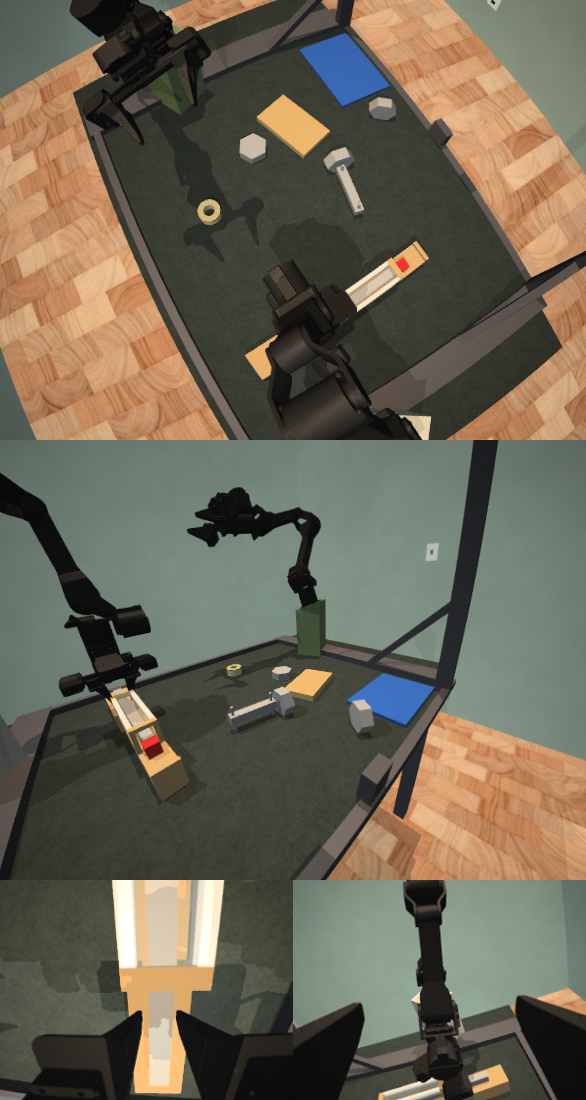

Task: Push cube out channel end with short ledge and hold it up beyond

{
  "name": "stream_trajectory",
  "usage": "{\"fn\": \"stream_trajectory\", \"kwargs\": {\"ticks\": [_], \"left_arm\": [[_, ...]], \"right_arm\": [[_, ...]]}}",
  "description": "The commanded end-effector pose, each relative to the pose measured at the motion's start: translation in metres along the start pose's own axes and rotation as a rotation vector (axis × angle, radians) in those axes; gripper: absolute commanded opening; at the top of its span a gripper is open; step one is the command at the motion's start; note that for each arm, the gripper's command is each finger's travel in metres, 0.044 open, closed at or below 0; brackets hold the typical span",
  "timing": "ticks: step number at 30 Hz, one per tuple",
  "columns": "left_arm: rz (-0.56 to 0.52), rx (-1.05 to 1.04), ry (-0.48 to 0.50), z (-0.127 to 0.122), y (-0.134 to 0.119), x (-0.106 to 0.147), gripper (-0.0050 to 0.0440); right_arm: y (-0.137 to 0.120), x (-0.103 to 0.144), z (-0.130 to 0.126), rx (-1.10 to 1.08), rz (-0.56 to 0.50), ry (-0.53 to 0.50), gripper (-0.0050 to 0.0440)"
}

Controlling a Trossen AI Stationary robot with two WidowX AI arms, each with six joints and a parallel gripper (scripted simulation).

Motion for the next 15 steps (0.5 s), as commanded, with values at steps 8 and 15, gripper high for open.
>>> {"fn": "stream_trajectory", "kwargs": {"ticks": [8,15], "left_arm": [[0.006,0.006,0.014,0.004,-0.002,0.011,0.0157],[0.007,0.007,0.017,0.005,-0.002,0.013,0.0157]], "right_arm": [[0.008,0.002,0.002,-0.001,-0.02,0.004,0.04],[0.008,0.002,0.002,-0.001,-0.02,0.004,0.04]]}}
Point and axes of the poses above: on each arm, the point midway between the two fingers, 35 mm back from their tips, its own x axis back along the fingers, its own z axis across the jaws, y = z × x, the point moved 1 cm from there along x, back along the fingers, and after that the axes turned 15 degrees about -x, right-handed, at the moved point
